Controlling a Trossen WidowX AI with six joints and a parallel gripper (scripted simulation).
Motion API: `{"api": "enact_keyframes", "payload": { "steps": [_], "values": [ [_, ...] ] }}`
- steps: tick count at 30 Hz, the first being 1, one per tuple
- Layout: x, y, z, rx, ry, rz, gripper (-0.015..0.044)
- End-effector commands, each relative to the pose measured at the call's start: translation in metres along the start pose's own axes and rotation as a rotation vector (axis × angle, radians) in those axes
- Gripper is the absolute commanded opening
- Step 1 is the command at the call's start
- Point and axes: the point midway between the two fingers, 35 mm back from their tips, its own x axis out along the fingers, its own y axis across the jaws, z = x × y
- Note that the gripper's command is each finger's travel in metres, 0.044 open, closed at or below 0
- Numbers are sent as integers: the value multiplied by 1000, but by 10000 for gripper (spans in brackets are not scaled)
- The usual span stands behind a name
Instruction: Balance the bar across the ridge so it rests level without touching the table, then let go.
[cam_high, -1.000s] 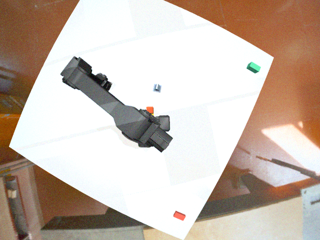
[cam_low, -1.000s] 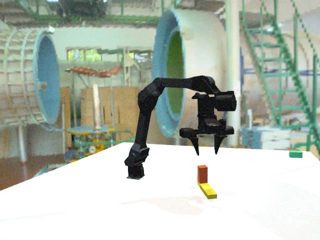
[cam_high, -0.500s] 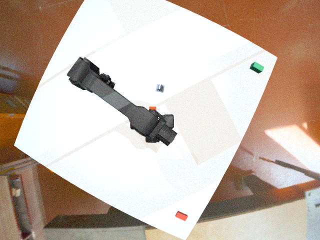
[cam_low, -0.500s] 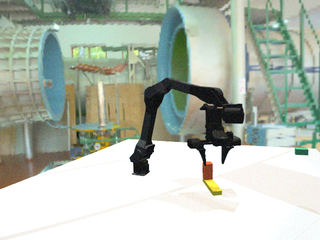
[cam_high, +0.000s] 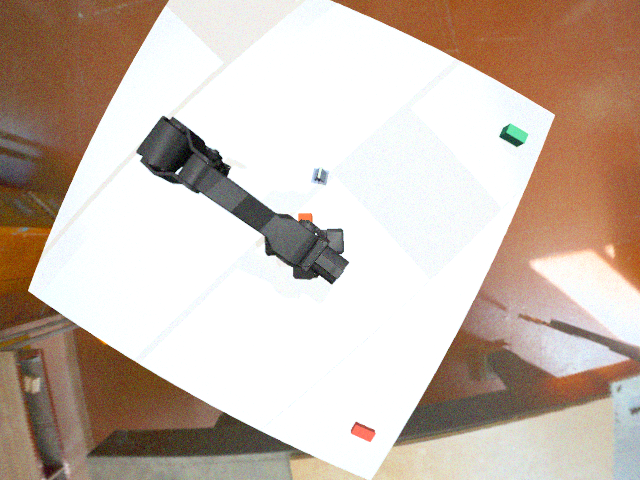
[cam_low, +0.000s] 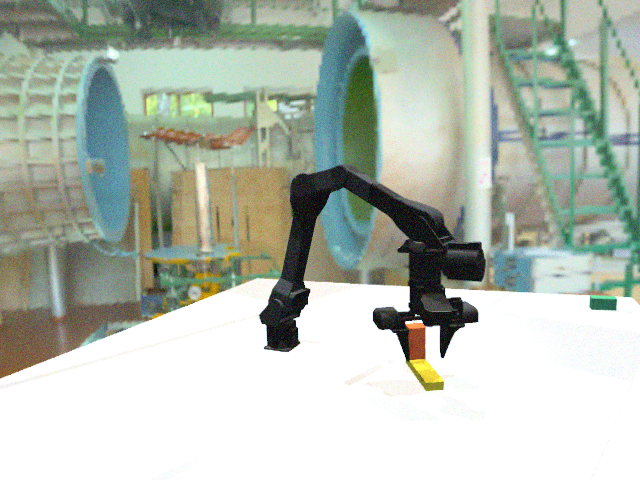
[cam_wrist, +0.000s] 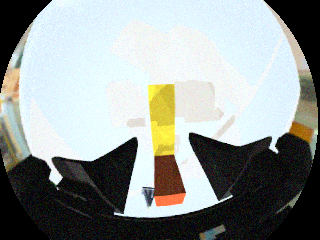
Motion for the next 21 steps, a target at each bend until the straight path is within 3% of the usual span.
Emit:
{"api": "enact_keyframes", "payload": {
  "steps": [1, 21],
  "values": [
    [6, -1, -2, 4, 7, -3, 315],
    [27, -1, -2, 4, 7, -3, 315]
  ]
}}
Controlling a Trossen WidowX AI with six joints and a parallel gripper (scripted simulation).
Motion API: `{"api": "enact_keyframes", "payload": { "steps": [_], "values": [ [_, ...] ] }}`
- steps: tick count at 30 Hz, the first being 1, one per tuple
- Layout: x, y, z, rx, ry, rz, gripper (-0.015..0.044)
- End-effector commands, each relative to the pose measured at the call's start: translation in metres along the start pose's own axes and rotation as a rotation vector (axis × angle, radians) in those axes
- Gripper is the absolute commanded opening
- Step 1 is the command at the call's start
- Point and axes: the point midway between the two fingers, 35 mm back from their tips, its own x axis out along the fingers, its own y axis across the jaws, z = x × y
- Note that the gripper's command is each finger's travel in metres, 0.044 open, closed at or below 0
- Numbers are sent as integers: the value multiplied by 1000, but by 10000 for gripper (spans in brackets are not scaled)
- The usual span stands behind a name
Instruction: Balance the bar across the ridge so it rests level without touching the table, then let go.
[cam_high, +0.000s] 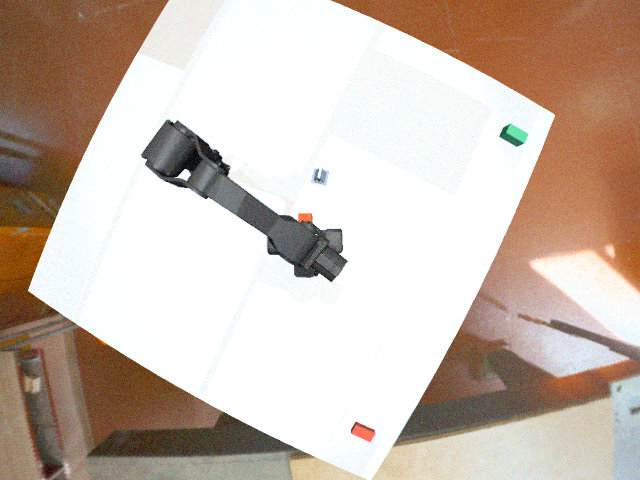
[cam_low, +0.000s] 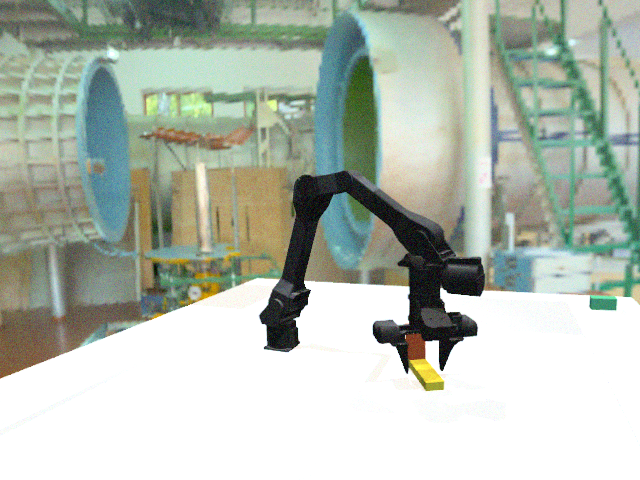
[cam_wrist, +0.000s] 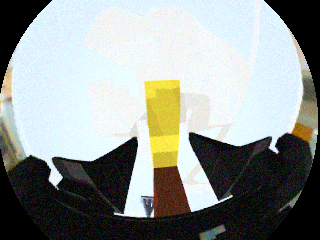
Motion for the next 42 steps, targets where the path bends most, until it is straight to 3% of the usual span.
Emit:
{"api": "enact_keyframes", "payload": {
  "steps": [1, 8, 14, 22, 26, 42],
  "values": [
    [2, 0, -1, 4, 4, 0, 315],
    [2, 0, -1, 4, 4, 0, 315],
    [1, -1, 0, 0, 2, -2, 157],
    [1, -1, 0, 0, 2, -2, 104],
    [-5, 0, 0, 1, 2, -2, 0],
    [-46, 3, 2, 2, 3, -1, 0]
  ]
}}
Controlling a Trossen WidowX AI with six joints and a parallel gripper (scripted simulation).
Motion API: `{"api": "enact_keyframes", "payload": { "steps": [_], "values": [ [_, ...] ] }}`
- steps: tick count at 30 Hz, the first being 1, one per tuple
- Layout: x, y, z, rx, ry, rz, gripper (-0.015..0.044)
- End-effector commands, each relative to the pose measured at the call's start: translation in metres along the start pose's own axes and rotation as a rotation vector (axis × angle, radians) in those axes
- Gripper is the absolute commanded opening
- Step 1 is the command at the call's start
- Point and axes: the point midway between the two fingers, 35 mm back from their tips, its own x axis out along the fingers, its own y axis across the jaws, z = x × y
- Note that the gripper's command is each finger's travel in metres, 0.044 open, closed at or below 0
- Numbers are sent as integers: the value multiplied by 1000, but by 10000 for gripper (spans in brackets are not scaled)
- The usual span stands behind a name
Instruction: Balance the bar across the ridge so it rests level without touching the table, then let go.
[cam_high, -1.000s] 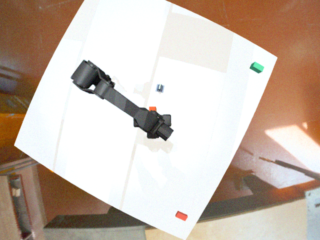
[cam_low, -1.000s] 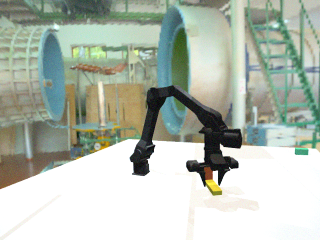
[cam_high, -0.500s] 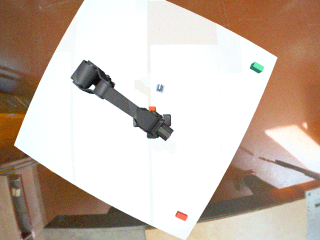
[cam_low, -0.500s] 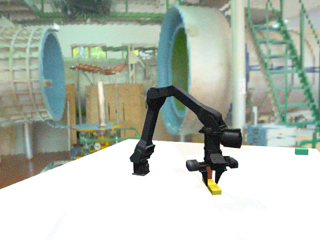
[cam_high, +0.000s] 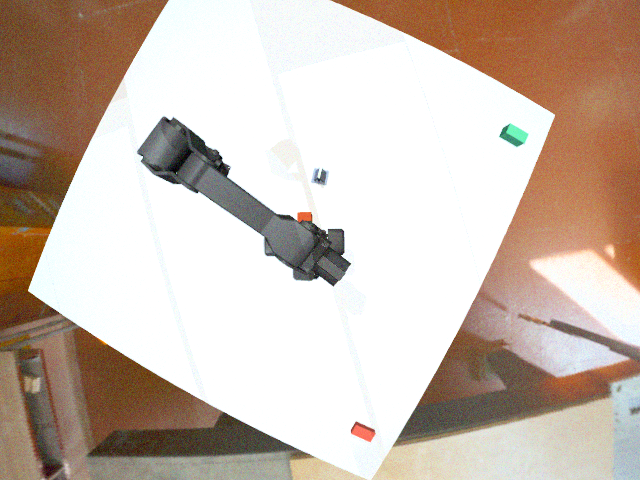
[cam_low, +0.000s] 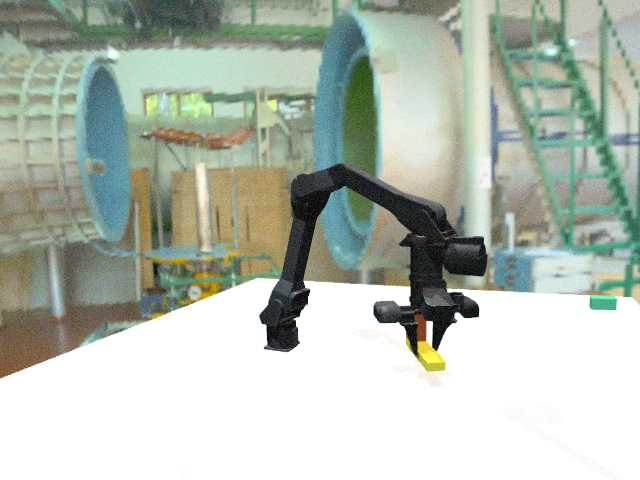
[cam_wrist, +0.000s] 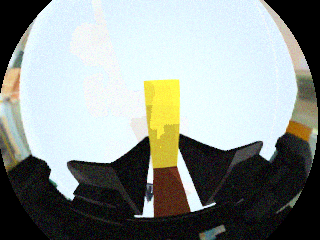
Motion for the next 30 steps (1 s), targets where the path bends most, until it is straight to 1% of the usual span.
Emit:
{"api": "enact_keyframes", "payload": {
  "steps": [1, 21, 30],
  "values": [
    [-12, 2, 1, 2, -3, 8, 0],
    [-59, -2, -3, -2, -2, 8, 0],
    [-60, 13, -32, -260, 0, 10, 0]
  ]
}}
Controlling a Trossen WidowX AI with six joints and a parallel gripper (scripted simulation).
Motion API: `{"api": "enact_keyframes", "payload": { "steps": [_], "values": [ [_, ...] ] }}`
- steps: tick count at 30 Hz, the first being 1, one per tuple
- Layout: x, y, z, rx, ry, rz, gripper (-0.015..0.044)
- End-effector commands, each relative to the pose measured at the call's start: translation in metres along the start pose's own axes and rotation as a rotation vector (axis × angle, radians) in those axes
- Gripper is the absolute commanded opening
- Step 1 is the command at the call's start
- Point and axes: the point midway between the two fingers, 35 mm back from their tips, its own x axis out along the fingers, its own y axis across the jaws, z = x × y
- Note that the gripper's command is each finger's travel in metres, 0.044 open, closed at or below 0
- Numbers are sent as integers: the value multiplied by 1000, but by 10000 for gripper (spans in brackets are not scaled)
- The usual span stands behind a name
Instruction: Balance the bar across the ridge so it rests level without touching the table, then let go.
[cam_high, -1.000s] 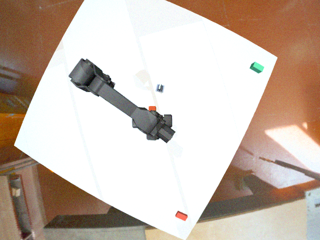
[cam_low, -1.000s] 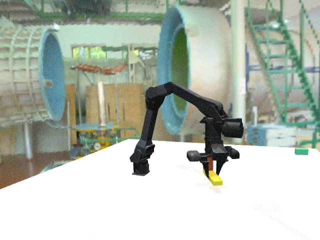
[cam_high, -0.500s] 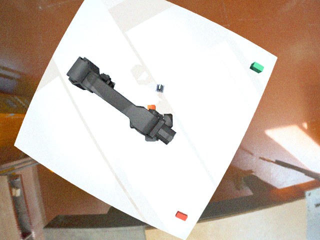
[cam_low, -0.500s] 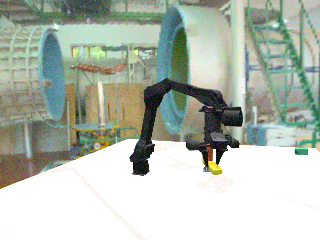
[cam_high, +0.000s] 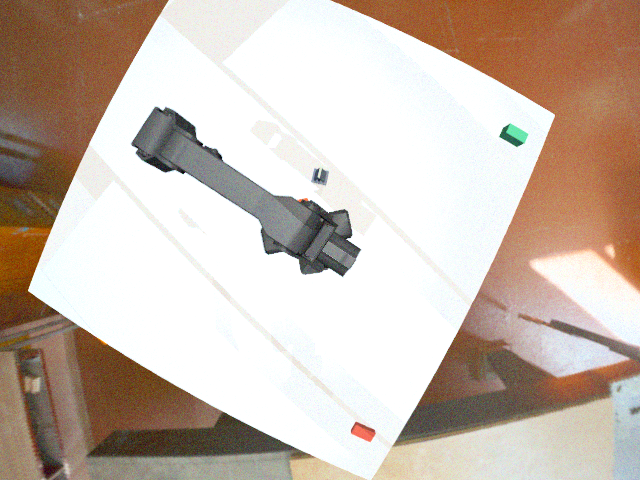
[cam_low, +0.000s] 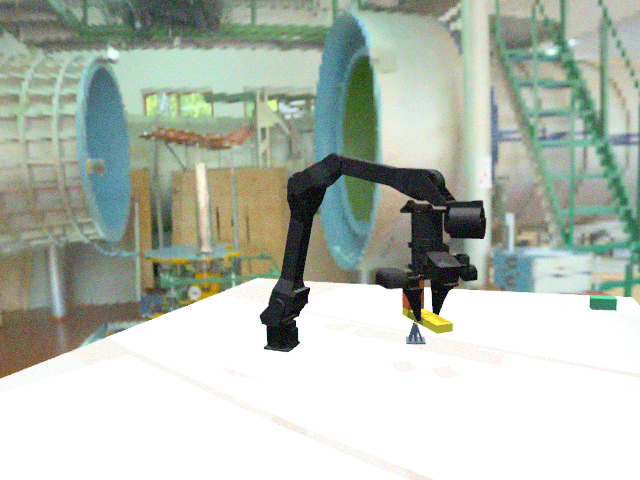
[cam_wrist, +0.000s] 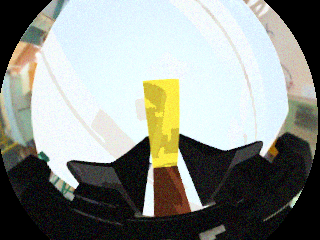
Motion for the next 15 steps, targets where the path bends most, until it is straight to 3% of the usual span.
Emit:
{"api": "enact_keyframes", "payload": {
  "steps": [1, 15],
  "values": [
    [0, 7, -12, -110, 5, 0, 0],
    [-1, 37, -59, -546, 8, 5, 0]
  ]
}}
